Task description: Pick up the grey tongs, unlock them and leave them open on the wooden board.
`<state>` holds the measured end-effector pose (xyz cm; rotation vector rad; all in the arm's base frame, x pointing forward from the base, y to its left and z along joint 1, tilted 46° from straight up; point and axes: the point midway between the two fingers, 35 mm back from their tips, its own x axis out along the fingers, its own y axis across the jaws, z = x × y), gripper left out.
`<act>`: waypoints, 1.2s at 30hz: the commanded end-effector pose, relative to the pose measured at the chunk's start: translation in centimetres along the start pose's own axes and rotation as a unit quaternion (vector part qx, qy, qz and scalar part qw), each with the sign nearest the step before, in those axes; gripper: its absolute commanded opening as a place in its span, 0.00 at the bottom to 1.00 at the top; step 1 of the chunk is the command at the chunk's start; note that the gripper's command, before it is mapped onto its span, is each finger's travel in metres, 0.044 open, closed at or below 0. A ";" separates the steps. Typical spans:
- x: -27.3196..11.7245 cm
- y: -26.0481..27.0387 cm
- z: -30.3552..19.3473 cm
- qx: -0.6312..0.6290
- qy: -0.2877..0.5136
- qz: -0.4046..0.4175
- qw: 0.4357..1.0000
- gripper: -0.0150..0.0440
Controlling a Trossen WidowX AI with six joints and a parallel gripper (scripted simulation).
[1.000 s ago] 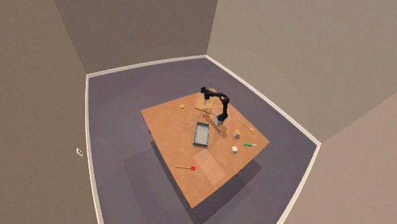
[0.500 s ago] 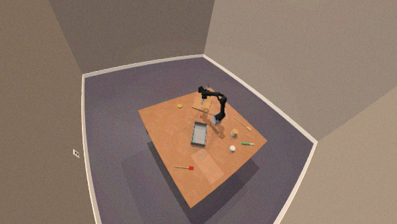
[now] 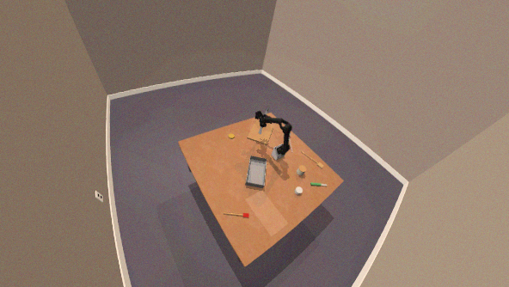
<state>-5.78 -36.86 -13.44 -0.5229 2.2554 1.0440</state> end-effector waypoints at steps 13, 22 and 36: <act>2.7 -1.0 1.1 -0.022 -0.113 -0.001 0.993 0.00; 4.2 -1.2 2.2 -0.029 -0.194 -0.002 0.981 0.00; 5.8 -1.1 3.9 -0.028 -0.320 -0.002 0.947 0.00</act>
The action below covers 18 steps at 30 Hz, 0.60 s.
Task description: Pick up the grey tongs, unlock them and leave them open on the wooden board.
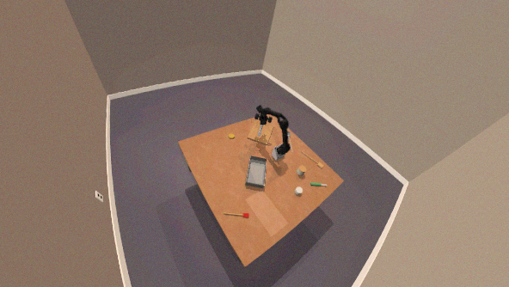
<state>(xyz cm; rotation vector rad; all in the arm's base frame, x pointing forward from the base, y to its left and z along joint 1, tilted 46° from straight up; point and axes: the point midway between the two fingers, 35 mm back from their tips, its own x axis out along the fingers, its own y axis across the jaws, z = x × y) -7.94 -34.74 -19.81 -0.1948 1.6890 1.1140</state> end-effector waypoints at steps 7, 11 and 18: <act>0.8 0.1 0.1 0.011 -0.090 -0.011 0.996 0.00; 1.2 0.3 0.4 0.015 -0.128 -0.013 0.992 0.00; 1.7 0.6 1.0 0.022 -0.195 -0.017 0.980 0.00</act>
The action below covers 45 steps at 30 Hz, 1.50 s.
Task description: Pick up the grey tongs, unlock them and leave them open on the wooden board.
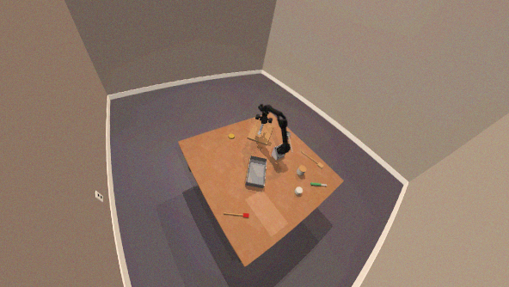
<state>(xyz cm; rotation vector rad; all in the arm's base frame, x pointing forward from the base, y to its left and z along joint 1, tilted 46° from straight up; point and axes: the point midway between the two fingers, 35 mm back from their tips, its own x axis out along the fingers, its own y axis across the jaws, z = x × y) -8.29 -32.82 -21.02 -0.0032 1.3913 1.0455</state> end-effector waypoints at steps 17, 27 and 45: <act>0.3 0.7 0.6 0.024 -0.126 -0.018 0.992 0.00; 1.2 0.6 0.7 0.024 -0.125 -0.019 0.992 0.00; 4.1 0.4 1.3 0.024 -0.121 -0.023 0.992 0.00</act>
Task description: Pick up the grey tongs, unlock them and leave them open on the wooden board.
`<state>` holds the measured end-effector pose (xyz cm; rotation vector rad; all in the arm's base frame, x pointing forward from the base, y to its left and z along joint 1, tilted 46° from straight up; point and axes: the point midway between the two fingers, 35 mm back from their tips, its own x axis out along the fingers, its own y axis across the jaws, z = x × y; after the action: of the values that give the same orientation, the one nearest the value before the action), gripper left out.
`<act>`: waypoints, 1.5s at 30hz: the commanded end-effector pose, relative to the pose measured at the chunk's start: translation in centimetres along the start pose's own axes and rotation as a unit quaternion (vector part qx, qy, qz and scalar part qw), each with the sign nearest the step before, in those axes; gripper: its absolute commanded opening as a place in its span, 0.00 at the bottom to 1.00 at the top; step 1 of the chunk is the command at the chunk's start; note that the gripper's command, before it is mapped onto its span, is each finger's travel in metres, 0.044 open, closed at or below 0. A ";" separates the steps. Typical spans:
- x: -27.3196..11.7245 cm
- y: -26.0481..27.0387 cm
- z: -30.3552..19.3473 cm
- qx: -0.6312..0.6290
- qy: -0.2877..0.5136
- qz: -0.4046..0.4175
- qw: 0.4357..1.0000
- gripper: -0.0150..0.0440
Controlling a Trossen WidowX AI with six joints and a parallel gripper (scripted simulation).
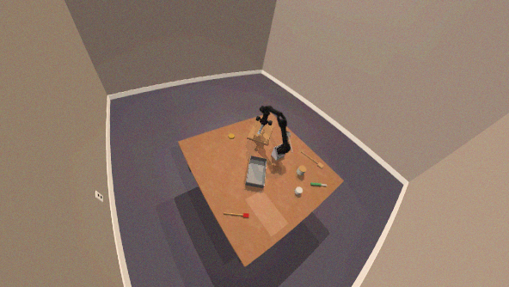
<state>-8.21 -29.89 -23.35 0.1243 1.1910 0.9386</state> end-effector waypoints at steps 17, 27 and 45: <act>3.3 0.2 0.1 -0.001 0.004 -0.004 1.000 0.00; 4.9 0.4 0.3 -0.001 0.007 -0.006 1.000 0.00; 5.1 0.3 0.4 0.001 0.005 -0.007 1.000 0.44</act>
<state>-7.80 -26.07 -26.75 0.1142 1.2013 0.9273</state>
